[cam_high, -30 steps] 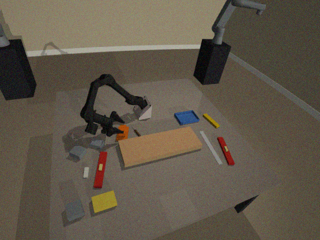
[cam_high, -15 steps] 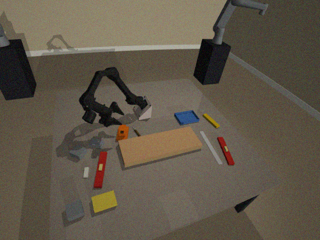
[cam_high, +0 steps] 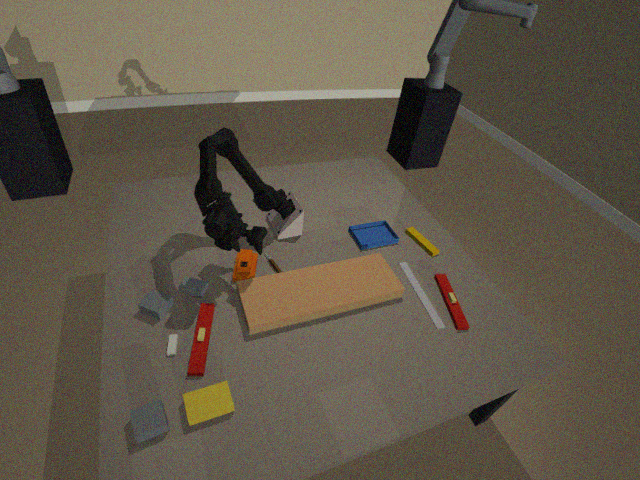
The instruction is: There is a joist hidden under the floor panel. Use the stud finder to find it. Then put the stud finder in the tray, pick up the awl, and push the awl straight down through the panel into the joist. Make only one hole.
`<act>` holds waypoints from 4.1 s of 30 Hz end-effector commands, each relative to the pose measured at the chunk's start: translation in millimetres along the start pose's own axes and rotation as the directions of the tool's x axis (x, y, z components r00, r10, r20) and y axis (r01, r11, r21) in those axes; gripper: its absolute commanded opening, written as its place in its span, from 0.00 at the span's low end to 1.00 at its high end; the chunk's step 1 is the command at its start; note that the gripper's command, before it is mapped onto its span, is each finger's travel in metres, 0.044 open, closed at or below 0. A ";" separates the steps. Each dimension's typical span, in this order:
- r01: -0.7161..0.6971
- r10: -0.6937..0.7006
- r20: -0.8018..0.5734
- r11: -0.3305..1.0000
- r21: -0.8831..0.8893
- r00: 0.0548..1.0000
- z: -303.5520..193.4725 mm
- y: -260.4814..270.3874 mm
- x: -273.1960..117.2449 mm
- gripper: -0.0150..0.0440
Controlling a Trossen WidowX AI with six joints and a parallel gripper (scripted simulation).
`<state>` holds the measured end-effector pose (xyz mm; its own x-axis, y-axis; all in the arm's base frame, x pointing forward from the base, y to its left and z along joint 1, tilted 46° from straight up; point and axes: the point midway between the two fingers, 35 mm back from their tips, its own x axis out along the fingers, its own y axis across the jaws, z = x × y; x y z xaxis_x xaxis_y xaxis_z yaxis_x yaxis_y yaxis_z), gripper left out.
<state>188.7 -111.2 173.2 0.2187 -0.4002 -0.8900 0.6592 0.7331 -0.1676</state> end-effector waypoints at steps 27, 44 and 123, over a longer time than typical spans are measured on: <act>0.386 -0.228 0.380 0.824 -0.414 0.896 9.0 -3.4 15.8 1.00; 0.389 -0.229 0.385 0.823 -0.413 0.894 13.0 -14.0 39.7 1.00; 0.384 -0.215 0.371 0.789 -0.479 0.903 21.1 44.7 -51.3 0.25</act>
<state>209.1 -72.8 215.5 0.3164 -0.7314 -0.6041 0.2849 0.6807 -0.6749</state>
